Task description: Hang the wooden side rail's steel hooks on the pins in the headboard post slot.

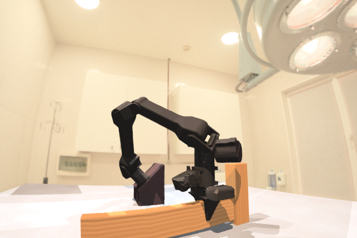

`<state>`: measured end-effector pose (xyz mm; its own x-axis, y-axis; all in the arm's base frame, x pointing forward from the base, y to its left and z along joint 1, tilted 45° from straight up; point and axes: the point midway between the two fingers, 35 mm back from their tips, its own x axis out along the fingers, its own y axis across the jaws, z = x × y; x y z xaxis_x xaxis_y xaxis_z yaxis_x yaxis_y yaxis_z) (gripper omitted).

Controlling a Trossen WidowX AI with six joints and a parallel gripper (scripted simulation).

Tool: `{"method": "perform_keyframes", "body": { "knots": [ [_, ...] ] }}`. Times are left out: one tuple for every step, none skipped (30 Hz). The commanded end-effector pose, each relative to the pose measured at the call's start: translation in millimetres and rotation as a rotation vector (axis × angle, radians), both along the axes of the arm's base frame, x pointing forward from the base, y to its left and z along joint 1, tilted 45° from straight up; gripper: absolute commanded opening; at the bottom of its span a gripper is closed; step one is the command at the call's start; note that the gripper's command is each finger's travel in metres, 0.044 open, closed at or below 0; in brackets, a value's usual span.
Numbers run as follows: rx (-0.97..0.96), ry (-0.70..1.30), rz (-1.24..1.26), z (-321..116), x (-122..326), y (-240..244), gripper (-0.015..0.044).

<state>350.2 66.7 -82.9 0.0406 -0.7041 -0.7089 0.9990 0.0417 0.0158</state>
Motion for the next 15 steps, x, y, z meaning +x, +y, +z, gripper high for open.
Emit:
{"method": "perform_keyframes", "body": {
  "knots": [
    [0.010,0.001,0.004,-1.4,-0.5,2.8,0.0000],
    [0.010,0.001,0.004,-1.5,-0.5,2.7,0.0000],
    [0.010,0.001,0.004,-1.6,-0.5,2.6,0.0000],
    [0.010,0.001,0.004,-1.7,-0.5,2.5,0.0000],
    [0.010,0.001,0.004,-1.8,-0.5,2.4,0.0000],
    [0.010,0.001,0.004,-2.0,-0.5,2.3,0.0000],
    [0.010,0.001,0.004,-2.1,-0.5,2.1,0.0000],
    [0.010,0.001,0.004,-2.2,-0.5,2.0,0.0000],
    [0.010,0.001,0.004,-2.3,-0.5,1.9,0.0000],
    [0.010,0.001,0.004,-2.4,-0.5,1.8,0.0000],
    [0.010,0.001,0.004,-2.6,-0.4,1.7,0.0000],
    [0.010,0.001,0.004,-2.7,-0.4,1.5,0.0000],
    [0.010,0.001,0.004,-2.8,-0.4,1.4,0.0000],
    [0.010,0.001,0.004,-2.9,-0.4,1.3,0.0000],
    [0.010,0.001,0.004,-3.0,-0.4,1.2,0.0000]
  ]
}}
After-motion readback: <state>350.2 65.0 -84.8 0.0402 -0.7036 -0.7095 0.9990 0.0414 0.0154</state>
